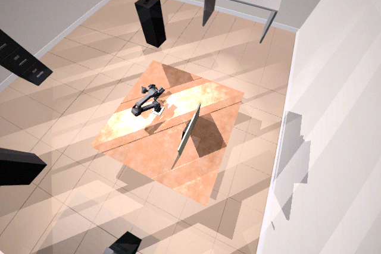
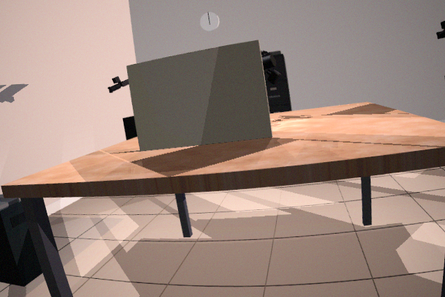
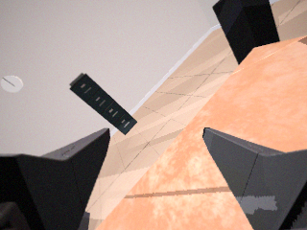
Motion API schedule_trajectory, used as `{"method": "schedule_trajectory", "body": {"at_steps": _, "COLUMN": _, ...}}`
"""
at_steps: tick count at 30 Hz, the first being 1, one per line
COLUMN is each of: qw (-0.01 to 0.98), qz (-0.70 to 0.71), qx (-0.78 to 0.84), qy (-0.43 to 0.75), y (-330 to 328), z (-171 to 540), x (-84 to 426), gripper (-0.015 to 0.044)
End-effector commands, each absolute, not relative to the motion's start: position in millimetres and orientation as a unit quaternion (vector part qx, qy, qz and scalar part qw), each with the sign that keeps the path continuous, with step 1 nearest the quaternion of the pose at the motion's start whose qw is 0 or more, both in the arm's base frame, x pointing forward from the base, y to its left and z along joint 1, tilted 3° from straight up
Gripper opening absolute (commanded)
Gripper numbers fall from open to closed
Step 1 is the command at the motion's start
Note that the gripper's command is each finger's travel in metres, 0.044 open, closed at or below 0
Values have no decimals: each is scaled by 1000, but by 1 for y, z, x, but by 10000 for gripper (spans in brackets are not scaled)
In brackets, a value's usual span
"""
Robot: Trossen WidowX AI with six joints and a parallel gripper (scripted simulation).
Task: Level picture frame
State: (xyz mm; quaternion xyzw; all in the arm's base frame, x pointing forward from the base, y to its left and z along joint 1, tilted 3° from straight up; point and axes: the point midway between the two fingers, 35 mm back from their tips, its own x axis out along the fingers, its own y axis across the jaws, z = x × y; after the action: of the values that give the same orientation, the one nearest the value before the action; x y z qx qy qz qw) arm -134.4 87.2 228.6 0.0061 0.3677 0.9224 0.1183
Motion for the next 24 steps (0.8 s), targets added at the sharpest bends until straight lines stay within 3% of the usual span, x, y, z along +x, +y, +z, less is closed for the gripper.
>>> {"method": "schedule_trajectory", "body": {"at_steps": 1, "qw": 123, "qz": 921, "qx": 4, "qy": 369, "y": 89, "z": 227, "x": -134, "gripper": 374}}
{"method": "schedule_trajectory", "body": {"at_steps": 6, "qw": 244, "qz": 889, "qx": 14, "qy": 388, "y": 127, "z": 212, "x": -105, "gripper": 260}}
{"method": "schedule_trajectory", "body": {"at_steps": 13, "qw": 428, "qz": 800, "qx": 70, "qy": 414, "y": 173, "z": 198, "x": -36, "gripper": 260}}
{"method": "schedule_trajectory", "body": {"at_steps": 24, "qw": 629, "qz": 637, "qx": 188, "qy": 405, "y": 181, "z": 191, "x": 75, "gripper": 260}}
